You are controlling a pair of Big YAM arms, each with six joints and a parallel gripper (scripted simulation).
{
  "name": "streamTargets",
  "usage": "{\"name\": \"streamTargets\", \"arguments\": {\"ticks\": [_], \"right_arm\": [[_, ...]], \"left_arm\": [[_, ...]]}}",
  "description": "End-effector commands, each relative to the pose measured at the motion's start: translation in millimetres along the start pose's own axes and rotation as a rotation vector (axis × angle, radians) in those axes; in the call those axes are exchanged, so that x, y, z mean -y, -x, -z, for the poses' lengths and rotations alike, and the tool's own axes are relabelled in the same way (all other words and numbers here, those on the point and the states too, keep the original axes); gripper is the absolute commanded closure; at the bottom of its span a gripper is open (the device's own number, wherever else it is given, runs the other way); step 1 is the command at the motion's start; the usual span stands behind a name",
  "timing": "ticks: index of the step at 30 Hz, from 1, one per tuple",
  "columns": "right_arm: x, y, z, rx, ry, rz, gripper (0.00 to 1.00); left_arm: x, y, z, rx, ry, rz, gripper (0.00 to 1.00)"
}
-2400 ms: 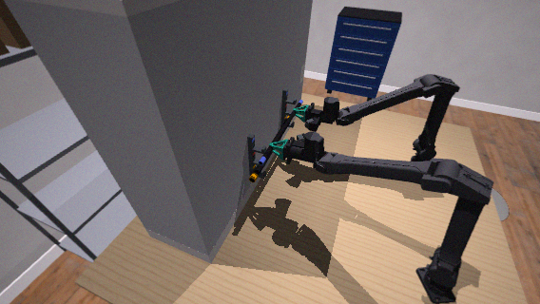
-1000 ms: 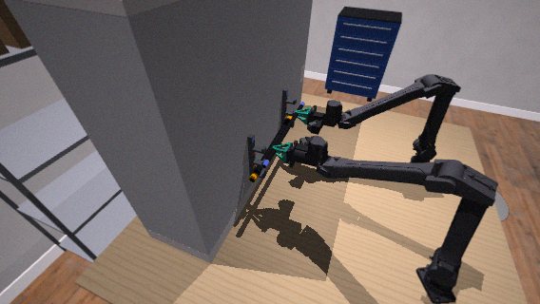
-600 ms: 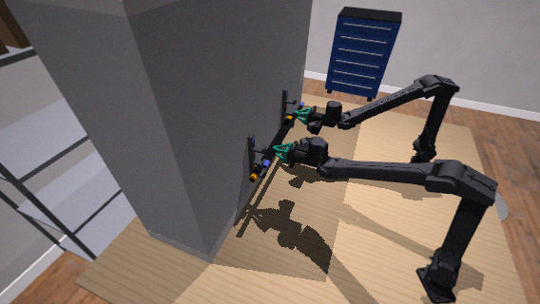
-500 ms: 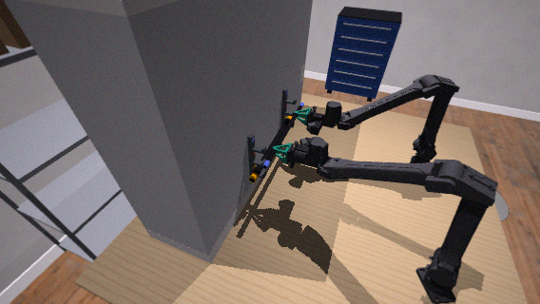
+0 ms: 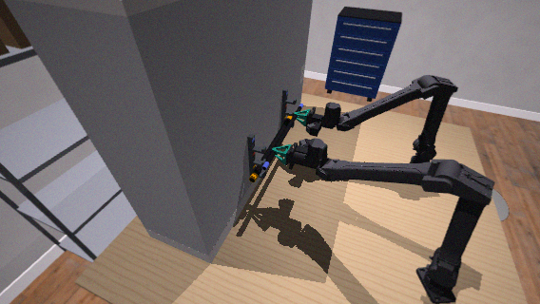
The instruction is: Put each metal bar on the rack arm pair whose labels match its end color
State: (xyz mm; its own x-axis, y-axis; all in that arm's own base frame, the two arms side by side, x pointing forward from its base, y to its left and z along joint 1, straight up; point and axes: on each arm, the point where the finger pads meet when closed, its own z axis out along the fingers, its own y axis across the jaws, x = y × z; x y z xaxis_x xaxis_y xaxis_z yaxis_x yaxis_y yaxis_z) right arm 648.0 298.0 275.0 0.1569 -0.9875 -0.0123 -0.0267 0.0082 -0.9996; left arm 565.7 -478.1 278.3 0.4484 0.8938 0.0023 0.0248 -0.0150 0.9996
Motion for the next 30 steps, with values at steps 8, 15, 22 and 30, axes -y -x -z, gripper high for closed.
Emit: {"name": "streamTargets", "arguments": {"ticks": [8, 15, 22, 30], "right_arm": [[24.3, -1.3, -5.8, 0.0, -0.063, -0.025, 1.0], [23.9, -2.1, -6.2, 0.0, -0.063, -0.025, 1.0], [23.6, -2.7, -6.5, 0.0, -0.063, -0.025, 1.0], [24.2, -3.4, -6.5, 0.0, -0.063, -0.025, 1.0]], "left_arm": [[-39.3, -5.5, 0.7, -0.008, 0.098, 0.047, 1.0], [-37.9, -4.7, 0.3, -0.008, 0.098, 0.047, 1.0], [-36.8, -4.2, 0.0, -0.008, 0.098, 0.047, 1.0], [-36.4, -3.5, 0.1, -0.008, 0.098, 0.047, 1.0]]}}
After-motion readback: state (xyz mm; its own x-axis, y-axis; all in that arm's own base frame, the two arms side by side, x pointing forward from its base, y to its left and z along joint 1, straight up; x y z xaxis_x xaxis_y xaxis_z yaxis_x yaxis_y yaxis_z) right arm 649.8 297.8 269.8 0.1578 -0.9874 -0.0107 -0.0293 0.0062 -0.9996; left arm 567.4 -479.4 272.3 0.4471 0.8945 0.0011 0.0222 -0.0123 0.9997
